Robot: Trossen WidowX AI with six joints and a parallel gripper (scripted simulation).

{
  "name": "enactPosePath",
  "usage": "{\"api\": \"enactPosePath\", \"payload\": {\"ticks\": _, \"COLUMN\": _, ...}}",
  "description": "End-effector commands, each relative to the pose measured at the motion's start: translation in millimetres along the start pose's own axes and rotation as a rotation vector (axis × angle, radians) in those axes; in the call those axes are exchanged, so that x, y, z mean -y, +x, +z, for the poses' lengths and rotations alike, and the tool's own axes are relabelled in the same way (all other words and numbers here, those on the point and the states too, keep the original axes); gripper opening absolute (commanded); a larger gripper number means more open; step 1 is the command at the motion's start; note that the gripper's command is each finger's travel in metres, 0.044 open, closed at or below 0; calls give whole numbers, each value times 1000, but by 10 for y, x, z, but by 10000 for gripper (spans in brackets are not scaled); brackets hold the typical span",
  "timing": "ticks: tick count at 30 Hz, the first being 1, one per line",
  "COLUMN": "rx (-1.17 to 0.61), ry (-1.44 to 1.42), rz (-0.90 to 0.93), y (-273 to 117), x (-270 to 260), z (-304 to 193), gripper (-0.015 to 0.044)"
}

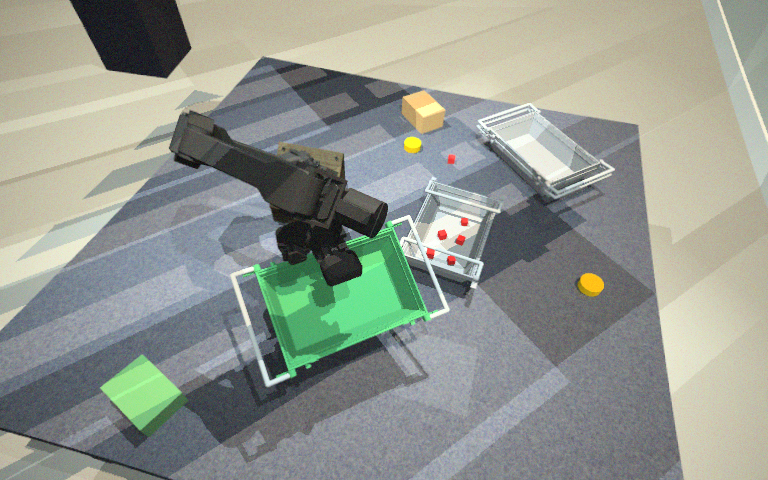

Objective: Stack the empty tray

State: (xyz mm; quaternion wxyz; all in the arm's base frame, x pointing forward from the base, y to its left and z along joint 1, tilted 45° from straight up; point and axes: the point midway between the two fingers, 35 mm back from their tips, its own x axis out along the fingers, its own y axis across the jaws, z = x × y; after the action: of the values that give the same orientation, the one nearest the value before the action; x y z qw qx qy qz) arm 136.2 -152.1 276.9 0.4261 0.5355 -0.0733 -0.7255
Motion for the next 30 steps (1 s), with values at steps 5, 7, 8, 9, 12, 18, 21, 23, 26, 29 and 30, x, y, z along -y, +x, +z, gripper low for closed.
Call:
{"api": "enactPosePath", "payload": {"ticks": 5, "rx": 3, "ry": 7, "rz": 12, "y": -17, "x": -19, "z": 10, "gripper": 0}}
{"api": "enactPosePath", "payload": {"ticks": 7, "rx": 2, "ry": 6, "rz": 12, "y": -17, "x": -21, "z": 3, "gripper": 0}}
{"api": "enactPosePath", "payload": {"ticks": 8, "rx": 1, "ry": 1, "rz": 11, "y": -15, "x": -26, "z": -16, "gripper": 0}}
{"api": "enactPosePath", "payload": {"ticks": 9, "rx": -1, "ry": -7, "rz": 9, "y": -13, "x": -33, "z": -48, "gripper": 0}}
{"api": "enactPosePath", "payload": {"ticks": 12, "rx": -7, "ry": -36, "rz": 5, "y": -4, "x": -58, "z": -166, "gripper": 0}}
{"api": "enactPosePath", "payload": {"ticks": 18, "rx": -18, "ry": -95, "rz": -4, "y": 9, "x": -92, "z": -409, "gripper": 0}}
{"api": "enactPosePath", "payload": {"ticks": 21, "rx": -23, "ry": -124, "rz": -7, "y": 14, "x": -100, "z": -532, "gripper": 0}}
{"api": "enactPosePath", "payload": {"ticks": 23, "rx": -26, "ry": -143, "rz": -10, "y": 16, "x": -102, "z": -615, "gripper": 0}}
{"api": "enactPosePath", "payload": {"ticks": 26, "rx": -30, "ry": -173, "rz": -13, "y": 19, "x": -101, "z": -741, "gripper": 0}}
{"api": "enactPosePath", "payload": {"ticks": 29, "rx": -34, "ry": -202, "rz": -15, "y": 21, "x": -94, "z": -867, "gripper": 0}}
{"api": "enactPosePath", "payload": {"ticks": 30, "rx": -35, "ry": -212, "rz": -16, "y": 21, "x": -90, "z": -909, "gripper": 0}}
